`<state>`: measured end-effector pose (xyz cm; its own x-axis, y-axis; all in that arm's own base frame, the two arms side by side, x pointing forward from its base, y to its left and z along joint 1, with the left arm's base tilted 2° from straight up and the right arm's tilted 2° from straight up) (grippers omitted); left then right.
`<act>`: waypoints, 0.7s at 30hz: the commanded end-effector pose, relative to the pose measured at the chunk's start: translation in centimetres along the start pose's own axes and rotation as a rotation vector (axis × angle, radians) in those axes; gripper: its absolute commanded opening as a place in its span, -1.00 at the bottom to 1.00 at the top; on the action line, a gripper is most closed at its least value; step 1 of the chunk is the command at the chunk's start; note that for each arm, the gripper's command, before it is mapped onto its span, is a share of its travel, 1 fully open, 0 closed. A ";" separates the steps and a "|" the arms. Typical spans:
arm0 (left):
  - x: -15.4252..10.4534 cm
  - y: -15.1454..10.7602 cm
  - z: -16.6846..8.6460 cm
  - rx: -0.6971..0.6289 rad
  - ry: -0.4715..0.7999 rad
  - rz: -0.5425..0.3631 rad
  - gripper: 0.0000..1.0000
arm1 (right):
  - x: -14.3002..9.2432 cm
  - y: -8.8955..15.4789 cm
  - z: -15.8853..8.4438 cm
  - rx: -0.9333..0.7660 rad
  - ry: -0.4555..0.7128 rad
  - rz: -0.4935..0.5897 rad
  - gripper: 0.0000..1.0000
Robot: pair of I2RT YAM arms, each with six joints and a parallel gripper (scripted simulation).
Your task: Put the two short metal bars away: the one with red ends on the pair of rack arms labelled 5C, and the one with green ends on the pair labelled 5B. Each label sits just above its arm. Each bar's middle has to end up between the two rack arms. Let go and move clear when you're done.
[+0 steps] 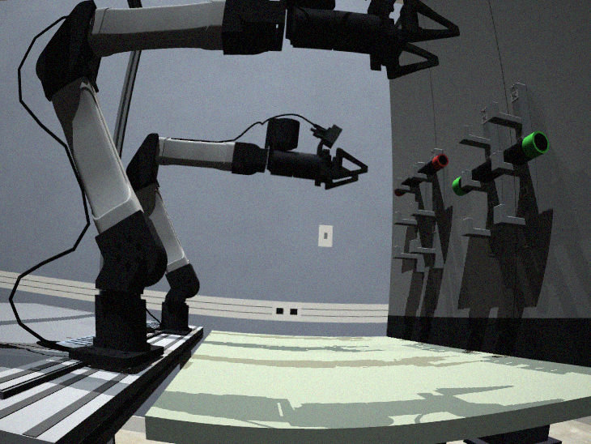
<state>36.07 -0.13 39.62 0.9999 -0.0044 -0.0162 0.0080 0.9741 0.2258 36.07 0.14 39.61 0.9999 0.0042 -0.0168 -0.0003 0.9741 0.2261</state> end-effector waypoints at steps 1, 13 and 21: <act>-0.2 0.3 0.5 -0.001 -0.015 0.008 1.00 | -0.2 0.0 0.6 -0.001 -0.017 0.000 1.00; -0.2 0.3 0.5 -0.001 -0.015 0.008 1.00 | -0.2 0.0 0.6 -0.001 -0.017 0.000 1.00; 0.0 -0.4 -0.2 0.047 -0.001 0.001 1.00 | 0.0 0.3 -0.5 -0.047 0.000 0.001 1.00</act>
<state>36.07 -0.16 39.62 0.9999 -0.0040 -0.0162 0.0077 0.9712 0.2381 36.07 0.13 39.61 0.9999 0.0034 -0.0168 0.0003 0.9766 0.2152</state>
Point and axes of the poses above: on each arm, the point where the finger pads meet when closed, its own x axis out along the fingers, its own y axis across the jaws, z = x × y, the point moved 2 cm from there along -x, back along the fingers, and after that the axes turned 13 degrees about x, right-handed, at the moved point
